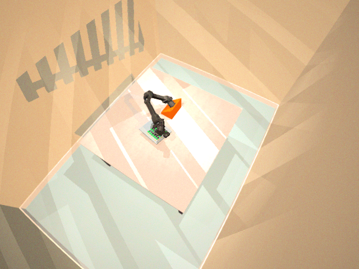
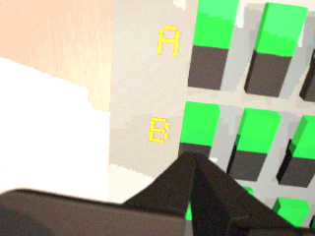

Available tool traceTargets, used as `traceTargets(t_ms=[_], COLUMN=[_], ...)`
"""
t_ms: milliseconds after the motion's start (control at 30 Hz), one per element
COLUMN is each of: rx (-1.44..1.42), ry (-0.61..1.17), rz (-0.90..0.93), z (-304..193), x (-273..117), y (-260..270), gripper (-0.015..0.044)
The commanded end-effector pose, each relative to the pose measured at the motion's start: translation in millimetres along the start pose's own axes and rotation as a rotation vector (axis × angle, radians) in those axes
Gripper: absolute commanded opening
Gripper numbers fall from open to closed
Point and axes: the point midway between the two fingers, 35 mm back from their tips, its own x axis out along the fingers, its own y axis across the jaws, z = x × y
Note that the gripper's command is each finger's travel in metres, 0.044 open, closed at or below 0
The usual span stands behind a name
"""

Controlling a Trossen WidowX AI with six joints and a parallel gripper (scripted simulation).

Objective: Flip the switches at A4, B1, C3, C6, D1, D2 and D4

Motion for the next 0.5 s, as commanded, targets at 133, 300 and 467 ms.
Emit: traceTargets(t_ms=[133,300,467], rx=[-0.004,-0.004,-0.006], ry=[0.023,0.024,0.025], rz=[-0.001,-0.001,-0.004], z=[3,2,-16], x=[-62,-65,-65], y=[1,-1,-41], gripper=[0.0000,0.0000,0.0000])
